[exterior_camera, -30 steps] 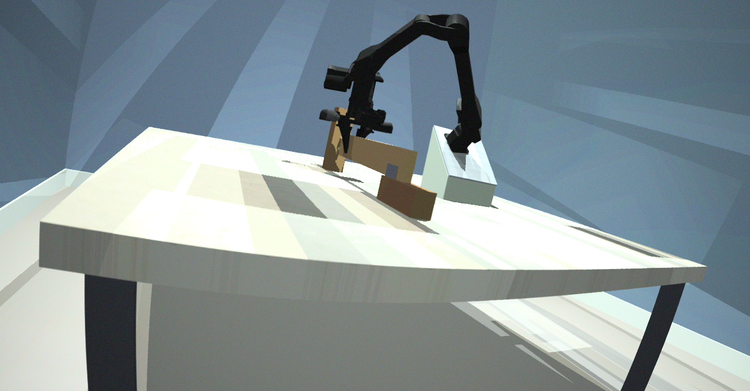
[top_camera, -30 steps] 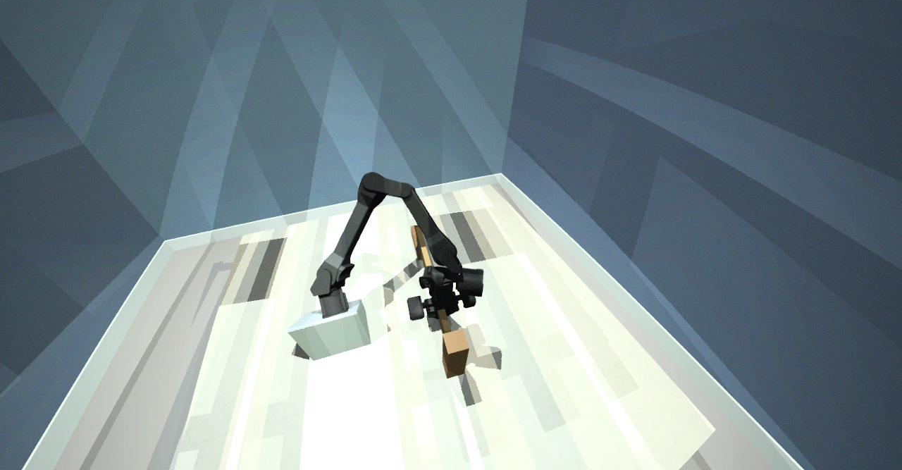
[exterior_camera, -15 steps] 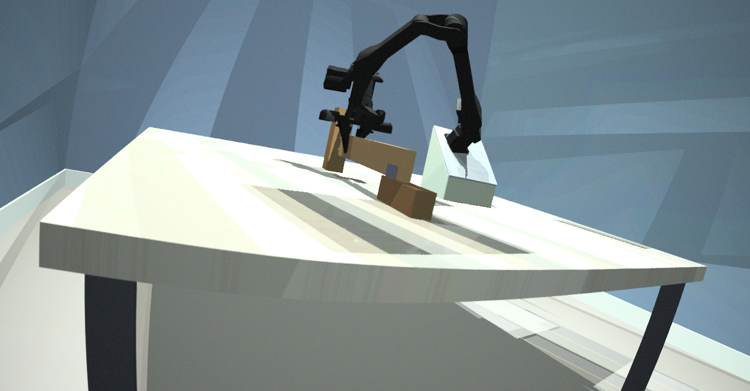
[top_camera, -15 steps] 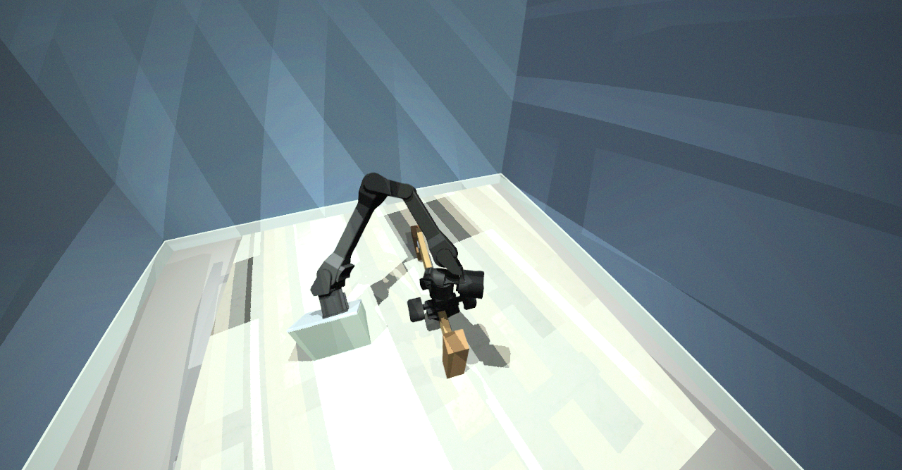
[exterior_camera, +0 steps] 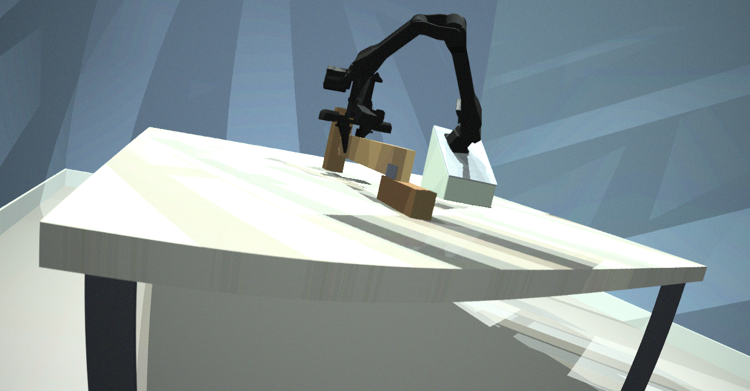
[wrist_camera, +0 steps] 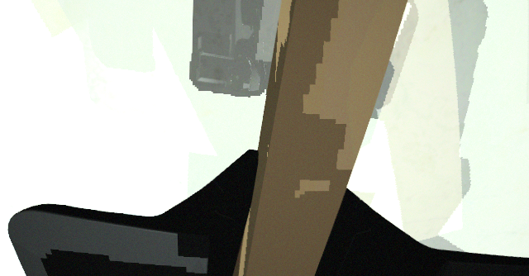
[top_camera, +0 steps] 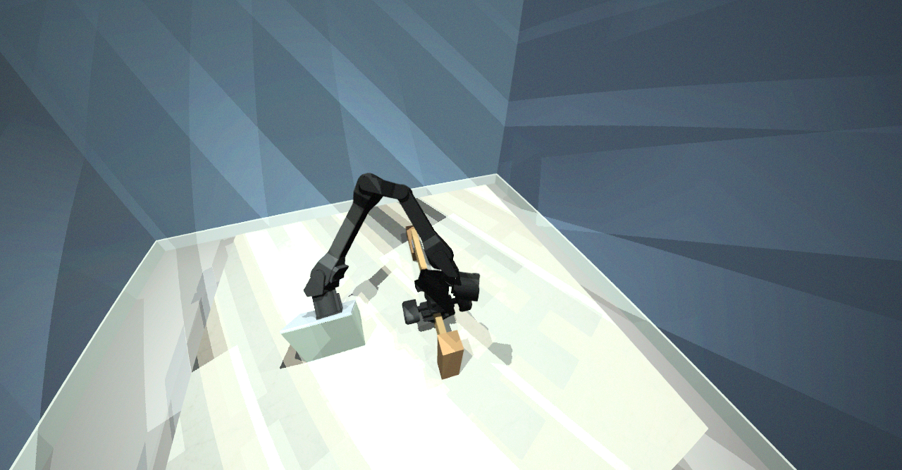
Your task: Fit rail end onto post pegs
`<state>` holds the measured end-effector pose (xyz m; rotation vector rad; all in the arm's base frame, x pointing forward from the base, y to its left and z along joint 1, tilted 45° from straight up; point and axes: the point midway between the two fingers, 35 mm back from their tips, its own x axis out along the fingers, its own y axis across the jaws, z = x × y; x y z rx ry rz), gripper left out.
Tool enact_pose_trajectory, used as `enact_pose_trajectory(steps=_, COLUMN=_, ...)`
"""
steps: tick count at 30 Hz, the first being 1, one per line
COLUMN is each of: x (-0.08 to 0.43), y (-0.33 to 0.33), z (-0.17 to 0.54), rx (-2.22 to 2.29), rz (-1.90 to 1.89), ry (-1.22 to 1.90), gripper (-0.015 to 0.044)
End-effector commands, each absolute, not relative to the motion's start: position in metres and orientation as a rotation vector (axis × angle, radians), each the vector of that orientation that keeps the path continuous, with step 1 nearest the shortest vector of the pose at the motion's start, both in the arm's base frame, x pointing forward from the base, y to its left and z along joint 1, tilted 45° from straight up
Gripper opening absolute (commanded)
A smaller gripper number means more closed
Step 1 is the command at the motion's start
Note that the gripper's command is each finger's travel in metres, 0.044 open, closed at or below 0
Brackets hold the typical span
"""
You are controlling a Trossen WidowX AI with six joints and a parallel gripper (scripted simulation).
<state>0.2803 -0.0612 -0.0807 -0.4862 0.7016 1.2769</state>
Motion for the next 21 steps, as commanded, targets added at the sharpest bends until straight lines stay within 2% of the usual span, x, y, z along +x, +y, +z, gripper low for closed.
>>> enact_pose_trajectory(steps=1, x=0.2801, y=-0.0654, z=-0.0815, rx=-0.491, rz=1.27, ry=0.703, gripper=0.0)
enact_pose_trajectory(steps=21, x=0.279, y=-0.0696, z=-0.0857, rx=-0.492, rz=1.27, ry=0.703, gripper=0.0)
